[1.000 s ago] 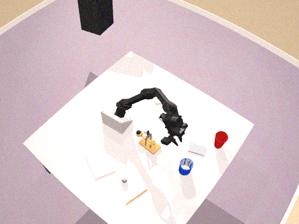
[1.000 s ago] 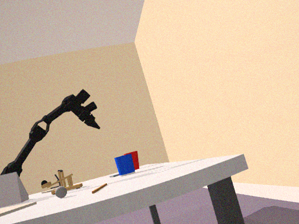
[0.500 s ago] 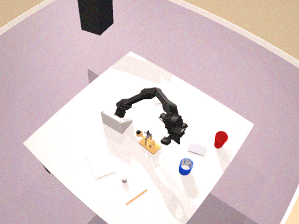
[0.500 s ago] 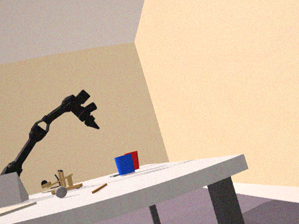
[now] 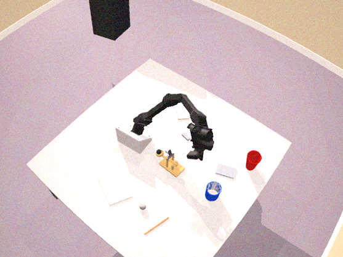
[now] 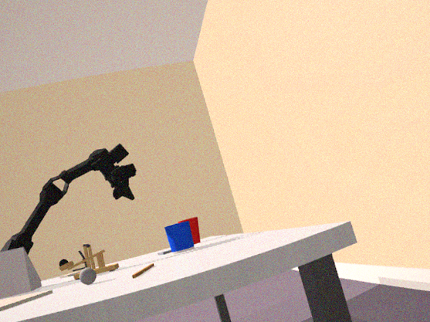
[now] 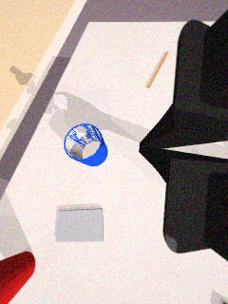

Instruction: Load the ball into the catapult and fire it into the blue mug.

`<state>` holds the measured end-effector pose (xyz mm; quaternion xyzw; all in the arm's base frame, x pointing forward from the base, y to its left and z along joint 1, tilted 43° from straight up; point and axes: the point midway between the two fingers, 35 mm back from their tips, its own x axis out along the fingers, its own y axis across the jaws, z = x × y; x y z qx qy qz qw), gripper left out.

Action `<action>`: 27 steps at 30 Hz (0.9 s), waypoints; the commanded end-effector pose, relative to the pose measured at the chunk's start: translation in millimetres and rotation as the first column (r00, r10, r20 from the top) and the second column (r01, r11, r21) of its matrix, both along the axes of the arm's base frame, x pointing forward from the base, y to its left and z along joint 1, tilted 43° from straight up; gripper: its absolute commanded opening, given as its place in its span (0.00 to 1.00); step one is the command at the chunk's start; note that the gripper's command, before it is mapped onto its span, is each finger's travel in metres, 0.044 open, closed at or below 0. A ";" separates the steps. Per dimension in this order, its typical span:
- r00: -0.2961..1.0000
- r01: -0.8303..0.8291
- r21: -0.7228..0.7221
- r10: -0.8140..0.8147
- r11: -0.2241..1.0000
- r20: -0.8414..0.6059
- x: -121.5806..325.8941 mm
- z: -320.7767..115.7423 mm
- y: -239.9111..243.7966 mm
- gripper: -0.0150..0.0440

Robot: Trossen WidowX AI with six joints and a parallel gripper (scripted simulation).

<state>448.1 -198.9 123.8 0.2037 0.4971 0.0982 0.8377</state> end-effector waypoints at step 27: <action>0.711 -0.700 -0.352 0.654 0.622 -0.258 -115.9 -17.6 98.9 0.25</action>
